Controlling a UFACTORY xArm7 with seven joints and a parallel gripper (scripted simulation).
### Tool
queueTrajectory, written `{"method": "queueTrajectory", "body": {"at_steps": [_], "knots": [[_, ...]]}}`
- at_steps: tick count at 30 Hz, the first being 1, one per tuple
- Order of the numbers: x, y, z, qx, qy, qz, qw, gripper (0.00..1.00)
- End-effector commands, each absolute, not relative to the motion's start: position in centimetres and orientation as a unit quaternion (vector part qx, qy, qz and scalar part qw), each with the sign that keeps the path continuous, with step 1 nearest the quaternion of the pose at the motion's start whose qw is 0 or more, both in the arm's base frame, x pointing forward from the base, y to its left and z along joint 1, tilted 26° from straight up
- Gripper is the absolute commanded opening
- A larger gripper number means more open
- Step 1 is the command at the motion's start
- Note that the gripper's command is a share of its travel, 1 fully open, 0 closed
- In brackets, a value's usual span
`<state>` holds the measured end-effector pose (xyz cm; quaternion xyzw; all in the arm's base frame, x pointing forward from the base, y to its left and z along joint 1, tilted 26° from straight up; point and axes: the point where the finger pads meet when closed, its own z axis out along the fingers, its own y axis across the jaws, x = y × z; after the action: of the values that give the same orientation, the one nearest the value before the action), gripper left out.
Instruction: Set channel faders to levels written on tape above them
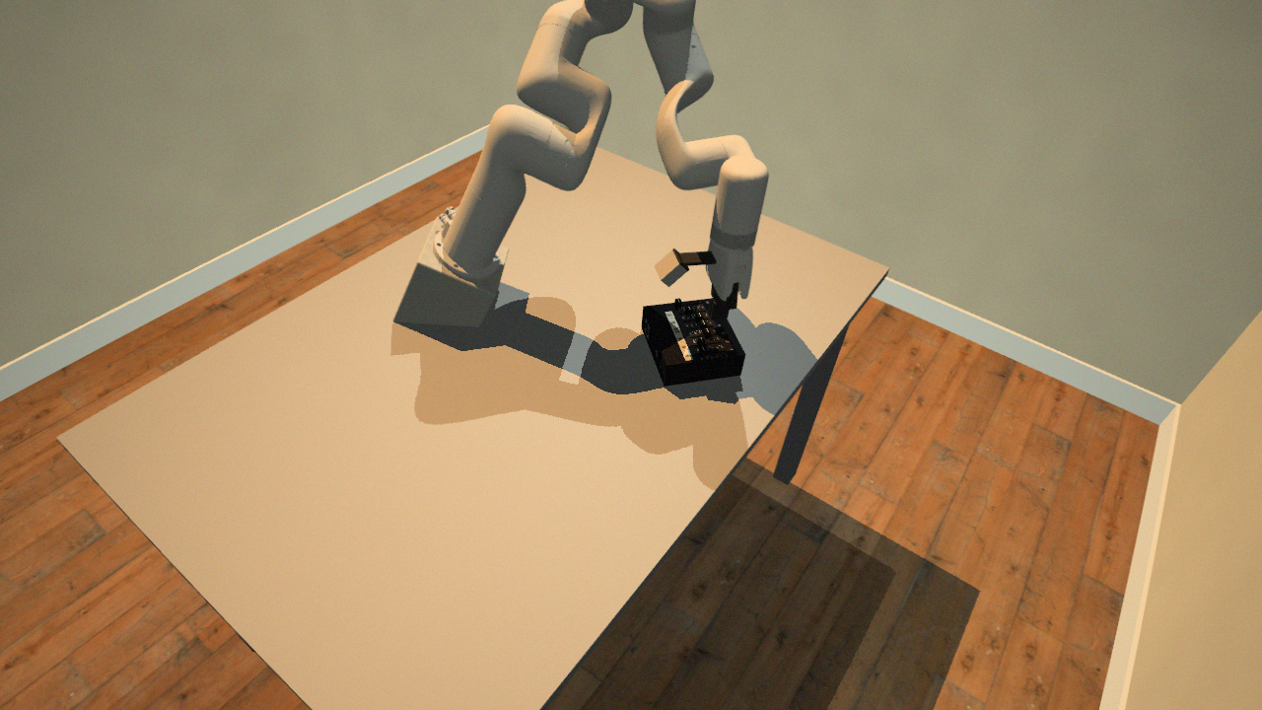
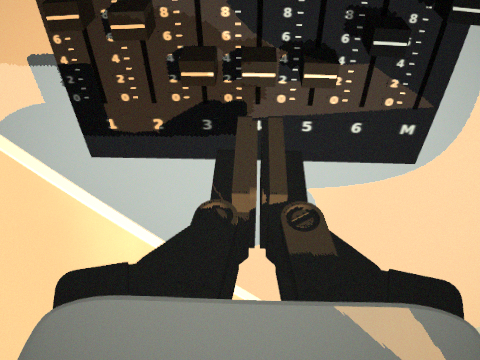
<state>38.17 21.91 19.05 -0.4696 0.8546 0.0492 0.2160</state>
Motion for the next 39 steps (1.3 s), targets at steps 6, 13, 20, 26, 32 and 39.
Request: {"method": "queueTrajectory", "body": {"at_steps": [6,13,20,26,32,39], "knots": [[38.37,22.01,18.85,-0.469,0.854,0.049,0.217,0.0],[38.4,22.04,18.75,-0.469,0.854,0.049,0.217,0.0],[38.41,22.05,18.72,-0.469,0.854,0.049,0.217,0.0],[38.41,22.05,18.72,-0.469,0.854,0.049,0.217,0.0],[38.41,22.05,18.72,-0.469,0.854,0.049,0.217,0.0],[38.41,22.05,18.72,-0.469,0.854,0.049,0.217,0.0]]}}
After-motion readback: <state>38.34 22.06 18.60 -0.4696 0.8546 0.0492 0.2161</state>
